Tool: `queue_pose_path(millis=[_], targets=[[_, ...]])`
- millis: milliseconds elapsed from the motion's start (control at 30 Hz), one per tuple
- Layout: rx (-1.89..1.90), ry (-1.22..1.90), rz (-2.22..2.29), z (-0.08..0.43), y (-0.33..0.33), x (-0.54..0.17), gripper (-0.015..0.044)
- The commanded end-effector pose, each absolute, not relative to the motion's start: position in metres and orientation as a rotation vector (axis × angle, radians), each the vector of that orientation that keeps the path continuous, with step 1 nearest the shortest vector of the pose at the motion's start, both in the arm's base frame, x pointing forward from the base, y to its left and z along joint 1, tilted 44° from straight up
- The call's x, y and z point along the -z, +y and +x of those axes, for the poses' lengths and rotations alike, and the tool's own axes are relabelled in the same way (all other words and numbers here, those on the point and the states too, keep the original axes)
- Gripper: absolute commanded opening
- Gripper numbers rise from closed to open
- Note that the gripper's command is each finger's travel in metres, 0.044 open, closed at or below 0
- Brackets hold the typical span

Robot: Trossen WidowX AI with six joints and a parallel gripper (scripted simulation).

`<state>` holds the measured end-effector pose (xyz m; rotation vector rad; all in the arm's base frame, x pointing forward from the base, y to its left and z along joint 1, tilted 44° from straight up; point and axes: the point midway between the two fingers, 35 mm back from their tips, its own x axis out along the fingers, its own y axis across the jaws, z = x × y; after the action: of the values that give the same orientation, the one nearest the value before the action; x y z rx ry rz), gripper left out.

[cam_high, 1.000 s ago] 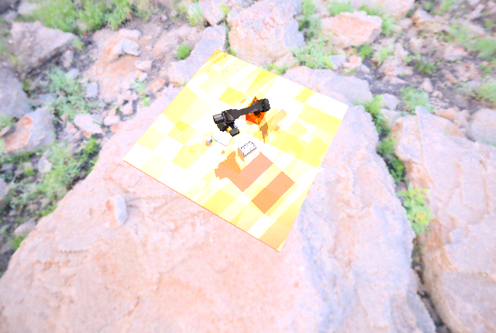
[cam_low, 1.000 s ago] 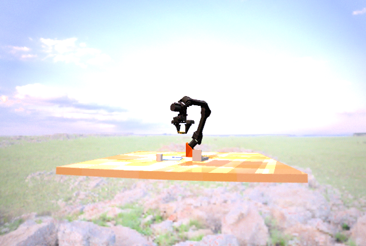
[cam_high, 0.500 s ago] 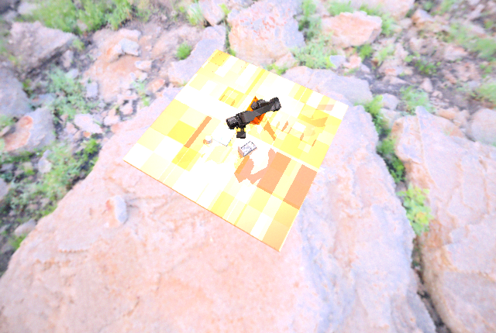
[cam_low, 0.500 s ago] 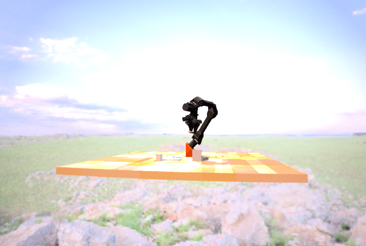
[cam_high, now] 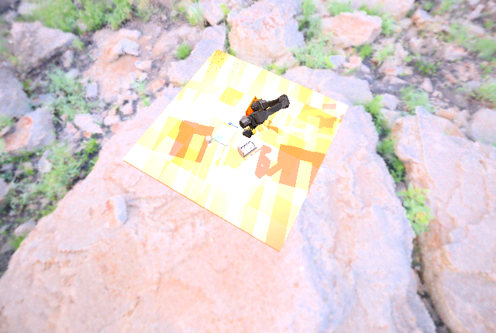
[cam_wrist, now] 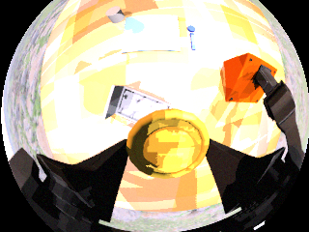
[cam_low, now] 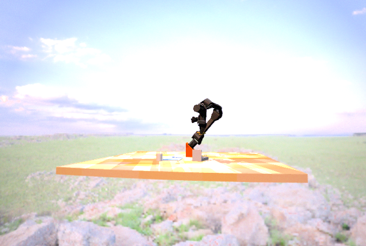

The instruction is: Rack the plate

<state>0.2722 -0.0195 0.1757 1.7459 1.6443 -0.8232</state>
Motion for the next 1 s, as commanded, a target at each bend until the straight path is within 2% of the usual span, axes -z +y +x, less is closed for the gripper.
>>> queue_pose_path(millis=[0,233,533,967], targets=[[0.963,1.617,1.849,0.259,-0.005,-0.184,0.0],[1.172,1.56,1.992,0.238,0.014,-0.193,0.0],[1.178,1.557,1.99,0.238,0.014,-0.193,0.0],[1.143,1.446,1.616,0.234,0.023,-0.148,0.0]])
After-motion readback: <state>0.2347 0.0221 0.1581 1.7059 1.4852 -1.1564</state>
